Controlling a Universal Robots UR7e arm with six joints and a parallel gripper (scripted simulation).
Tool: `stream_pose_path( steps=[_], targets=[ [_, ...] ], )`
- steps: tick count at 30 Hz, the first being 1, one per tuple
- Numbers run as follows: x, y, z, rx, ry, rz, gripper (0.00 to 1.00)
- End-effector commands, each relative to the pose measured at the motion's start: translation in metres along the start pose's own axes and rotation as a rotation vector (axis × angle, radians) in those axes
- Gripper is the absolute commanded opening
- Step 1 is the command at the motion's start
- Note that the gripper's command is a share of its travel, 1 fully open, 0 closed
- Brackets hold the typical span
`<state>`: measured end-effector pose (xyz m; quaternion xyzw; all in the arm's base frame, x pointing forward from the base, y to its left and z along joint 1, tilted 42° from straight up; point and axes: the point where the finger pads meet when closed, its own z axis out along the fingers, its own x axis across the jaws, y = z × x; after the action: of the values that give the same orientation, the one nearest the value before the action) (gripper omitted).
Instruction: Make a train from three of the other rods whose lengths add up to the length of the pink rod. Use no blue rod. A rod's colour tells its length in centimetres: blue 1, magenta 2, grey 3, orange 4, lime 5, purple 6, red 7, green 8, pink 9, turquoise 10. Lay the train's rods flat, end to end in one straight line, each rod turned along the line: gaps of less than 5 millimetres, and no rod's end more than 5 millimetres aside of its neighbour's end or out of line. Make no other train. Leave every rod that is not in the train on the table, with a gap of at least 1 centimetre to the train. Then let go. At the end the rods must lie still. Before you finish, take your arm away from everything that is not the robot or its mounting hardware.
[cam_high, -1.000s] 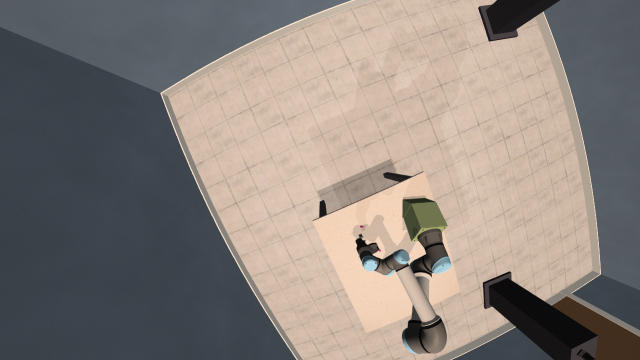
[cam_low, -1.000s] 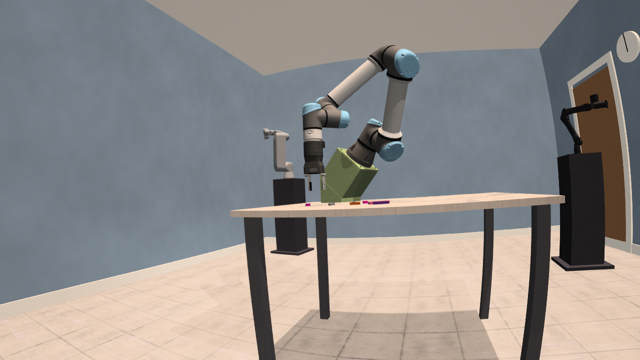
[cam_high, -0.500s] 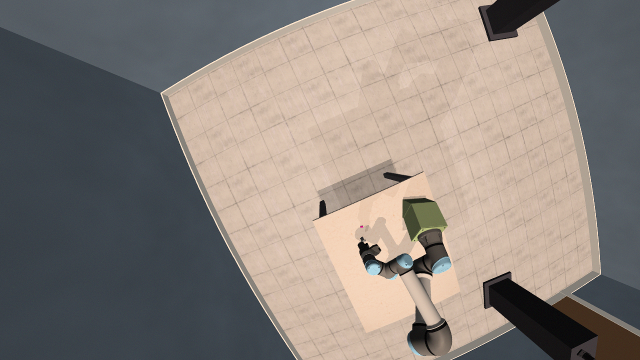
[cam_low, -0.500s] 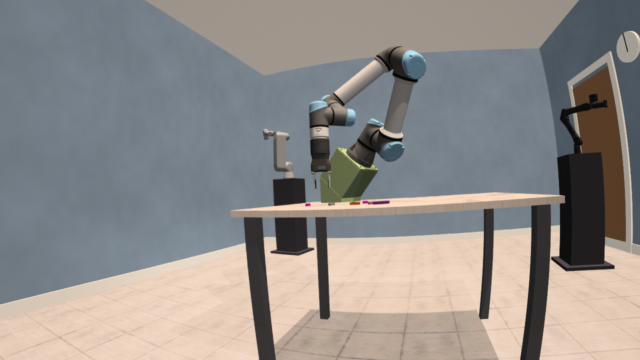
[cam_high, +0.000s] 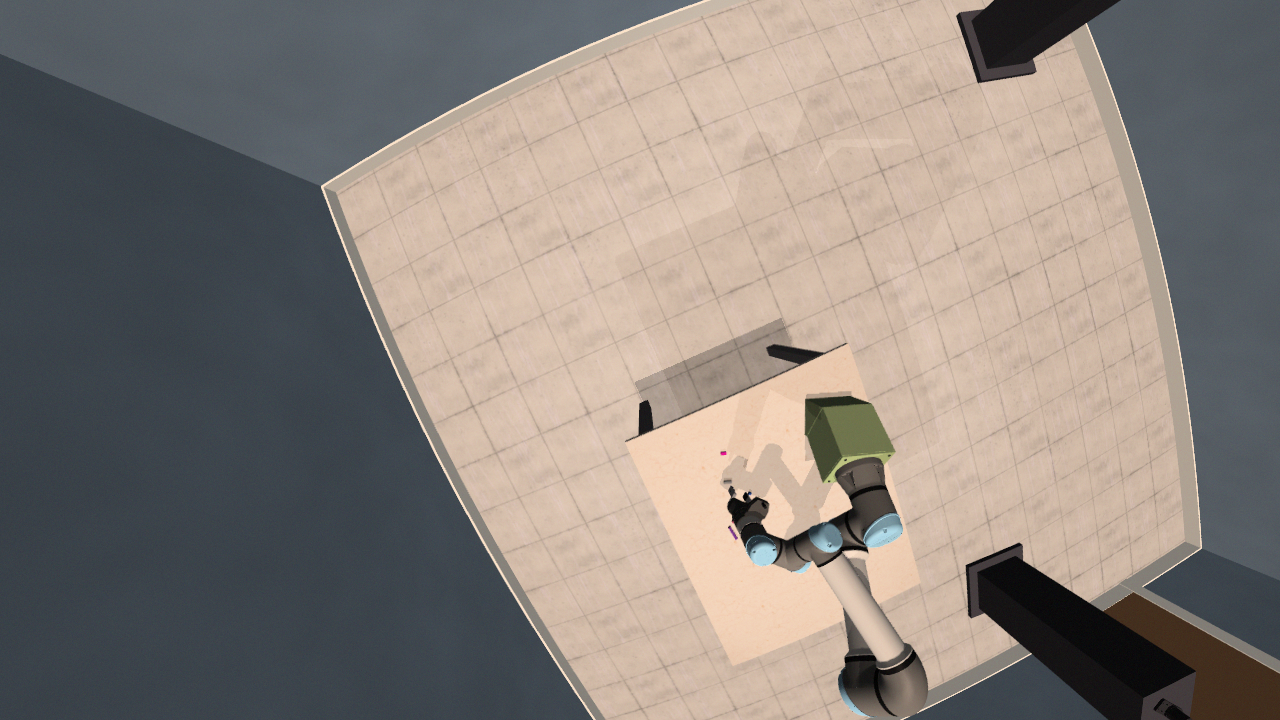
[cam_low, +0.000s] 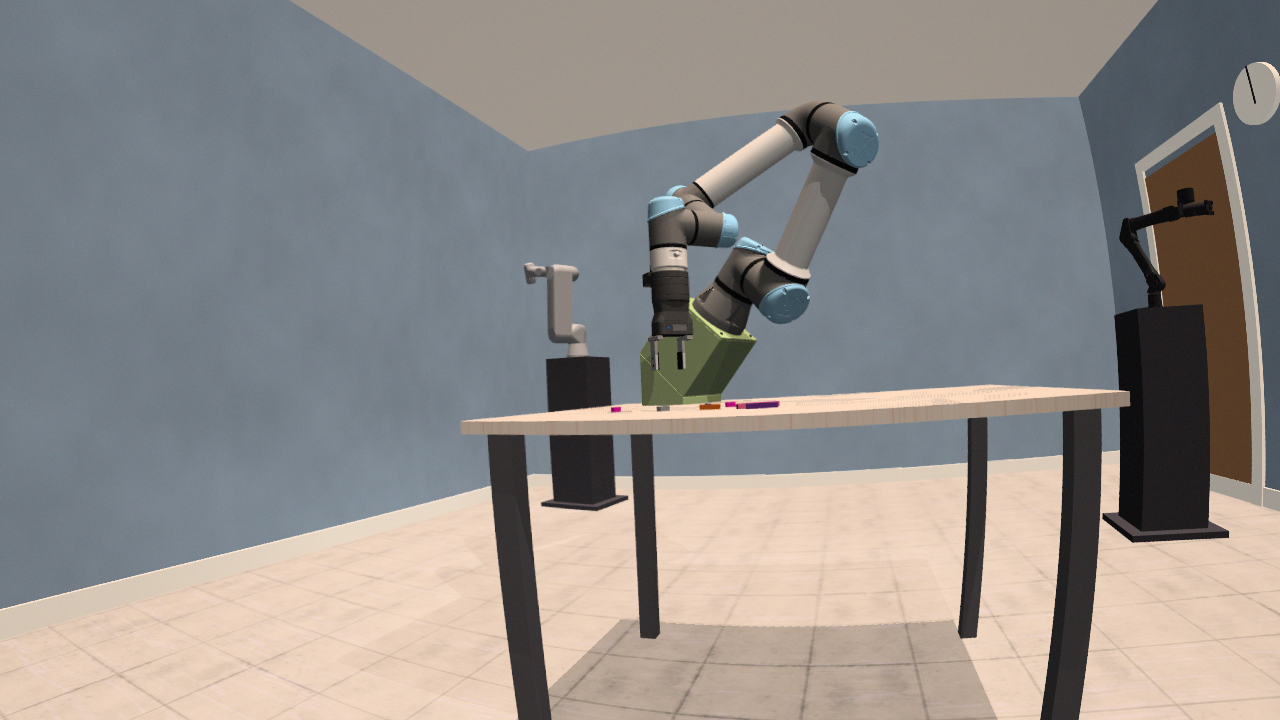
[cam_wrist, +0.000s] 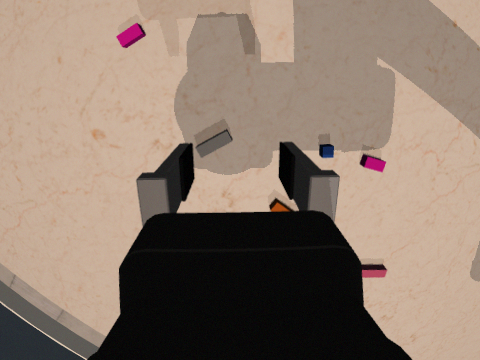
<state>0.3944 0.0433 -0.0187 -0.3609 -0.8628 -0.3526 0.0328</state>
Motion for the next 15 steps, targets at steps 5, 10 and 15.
stream_pose_path(
  steps=[5, 10, 15],
  targets=[
    [0.031, 0.009, -0.003, 0.000, -0.001, -0.329, 1.00],
    [0.046, 0.013, -0.003, 0.000, -0.001, -0.491, 1.00],
    [0.064, 0.016, -0.001, 0.000, -0.001, -0.671, 1.00]
  ],
)
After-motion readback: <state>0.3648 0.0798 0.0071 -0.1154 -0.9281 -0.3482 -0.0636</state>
